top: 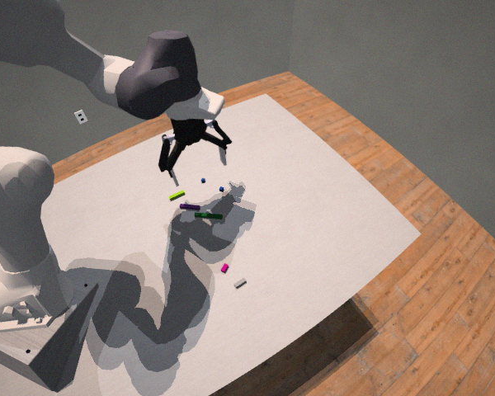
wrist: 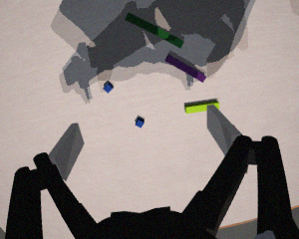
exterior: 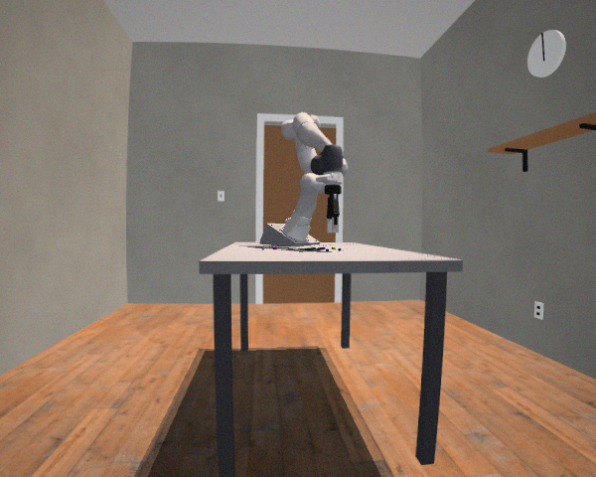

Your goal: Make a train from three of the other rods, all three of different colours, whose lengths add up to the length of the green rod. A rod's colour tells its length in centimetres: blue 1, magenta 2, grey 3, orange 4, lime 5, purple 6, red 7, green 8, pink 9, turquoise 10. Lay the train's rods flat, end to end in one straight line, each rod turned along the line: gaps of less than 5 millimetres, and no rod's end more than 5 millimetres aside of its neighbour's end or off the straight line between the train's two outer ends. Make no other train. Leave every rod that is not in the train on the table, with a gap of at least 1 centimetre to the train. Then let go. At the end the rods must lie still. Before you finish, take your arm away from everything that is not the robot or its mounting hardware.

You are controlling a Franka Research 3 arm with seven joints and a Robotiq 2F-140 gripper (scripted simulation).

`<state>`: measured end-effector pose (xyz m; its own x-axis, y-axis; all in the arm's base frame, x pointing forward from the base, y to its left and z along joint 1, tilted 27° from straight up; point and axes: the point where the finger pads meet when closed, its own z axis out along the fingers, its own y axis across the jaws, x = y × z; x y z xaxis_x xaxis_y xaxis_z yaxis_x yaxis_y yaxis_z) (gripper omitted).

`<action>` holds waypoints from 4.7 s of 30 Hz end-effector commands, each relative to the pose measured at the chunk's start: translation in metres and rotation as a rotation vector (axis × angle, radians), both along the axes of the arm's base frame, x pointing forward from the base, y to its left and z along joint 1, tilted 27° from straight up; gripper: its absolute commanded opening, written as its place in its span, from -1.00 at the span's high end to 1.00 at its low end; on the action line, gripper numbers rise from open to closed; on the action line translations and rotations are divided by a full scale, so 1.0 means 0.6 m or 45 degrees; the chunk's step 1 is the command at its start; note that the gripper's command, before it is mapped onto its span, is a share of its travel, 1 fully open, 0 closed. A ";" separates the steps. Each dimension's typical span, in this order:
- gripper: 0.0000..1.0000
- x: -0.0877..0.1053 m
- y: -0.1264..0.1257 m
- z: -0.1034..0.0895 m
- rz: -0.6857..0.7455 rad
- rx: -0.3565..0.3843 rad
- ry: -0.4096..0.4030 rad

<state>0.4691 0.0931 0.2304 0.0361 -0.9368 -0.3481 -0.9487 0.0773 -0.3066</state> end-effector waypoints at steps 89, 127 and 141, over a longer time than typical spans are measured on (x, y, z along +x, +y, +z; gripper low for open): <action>-1.00 0.005 0.028 0.035 2.020 -0.704 -0.766; -1.00 0.008 0.040 0.044 2.727 -0.947 -1.045; 0.71 0.008 0.041 0.045 2.796 -0.971 -1.073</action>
